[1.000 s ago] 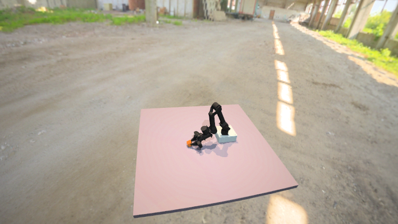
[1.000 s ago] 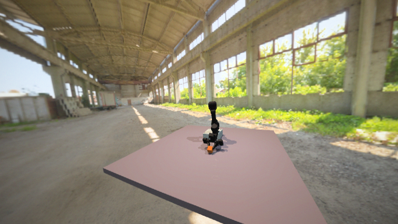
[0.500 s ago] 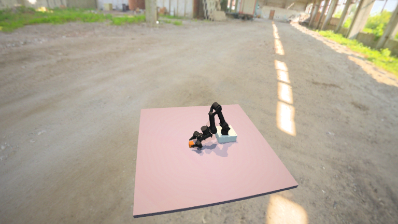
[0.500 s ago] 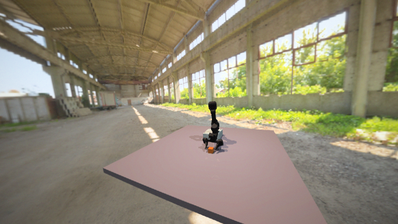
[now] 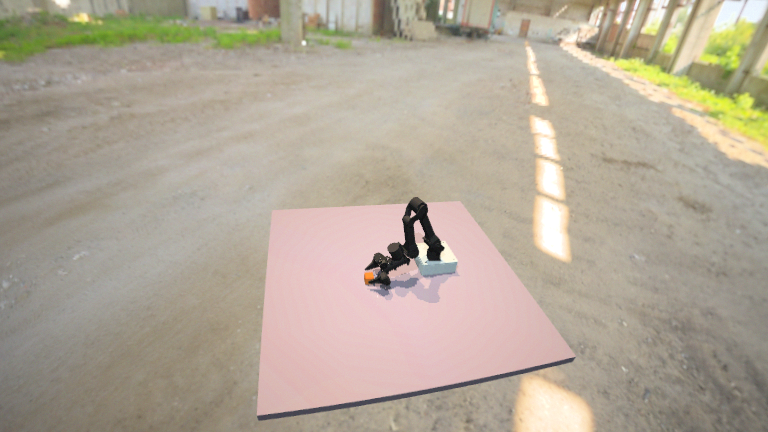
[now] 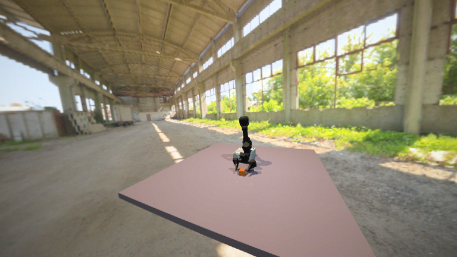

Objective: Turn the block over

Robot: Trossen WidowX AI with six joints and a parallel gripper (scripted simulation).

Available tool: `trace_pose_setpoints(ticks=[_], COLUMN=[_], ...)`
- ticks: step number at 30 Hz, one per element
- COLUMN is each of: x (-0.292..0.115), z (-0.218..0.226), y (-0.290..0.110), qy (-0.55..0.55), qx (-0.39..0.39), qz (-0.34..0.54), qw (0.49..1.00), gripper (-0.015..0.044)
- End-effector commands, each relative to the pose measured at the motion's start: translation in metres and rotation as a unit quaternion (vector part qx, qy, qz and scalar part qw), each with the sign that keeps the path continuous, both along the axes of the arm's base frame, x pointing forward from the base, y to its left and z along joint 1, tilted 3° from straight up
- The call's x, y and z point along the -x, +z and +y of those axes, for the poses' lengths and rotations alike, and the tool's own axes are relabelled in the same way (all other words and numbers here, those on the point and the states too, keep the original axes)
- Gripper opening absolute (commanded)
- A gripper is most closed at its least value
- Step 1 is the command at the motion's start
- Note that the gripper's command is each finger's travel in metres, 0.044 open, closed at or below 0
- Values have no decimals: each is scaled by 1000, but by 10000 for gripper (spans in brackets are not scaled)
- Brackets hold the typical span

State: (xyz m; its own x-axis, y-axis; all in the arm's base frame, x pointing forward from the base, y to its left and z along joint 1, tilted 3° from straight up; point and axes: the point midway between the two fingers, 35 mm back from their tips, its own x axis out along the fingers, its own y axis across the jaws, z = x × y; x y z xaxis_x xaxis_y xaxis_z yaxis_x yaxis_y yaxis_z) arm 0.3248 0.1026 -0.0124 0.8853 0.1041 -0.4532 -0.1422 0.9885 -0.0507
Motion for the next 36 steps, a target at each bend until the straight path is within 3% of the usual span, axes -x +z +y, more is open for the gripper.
trace_pose_setpoints(ticks=[1,15,24,30,36], x=[0,-1,-13,0,20], z=[0,0,10,8,1], y=[0,0,17,62,71], qy=[-1,-1,-3,-10,-15], qx=[2,2,21,25,38], qz=[-1,2,139,213,264], qw=[1000,1000,990,977,964], gripper=[440,440,440,440,440])
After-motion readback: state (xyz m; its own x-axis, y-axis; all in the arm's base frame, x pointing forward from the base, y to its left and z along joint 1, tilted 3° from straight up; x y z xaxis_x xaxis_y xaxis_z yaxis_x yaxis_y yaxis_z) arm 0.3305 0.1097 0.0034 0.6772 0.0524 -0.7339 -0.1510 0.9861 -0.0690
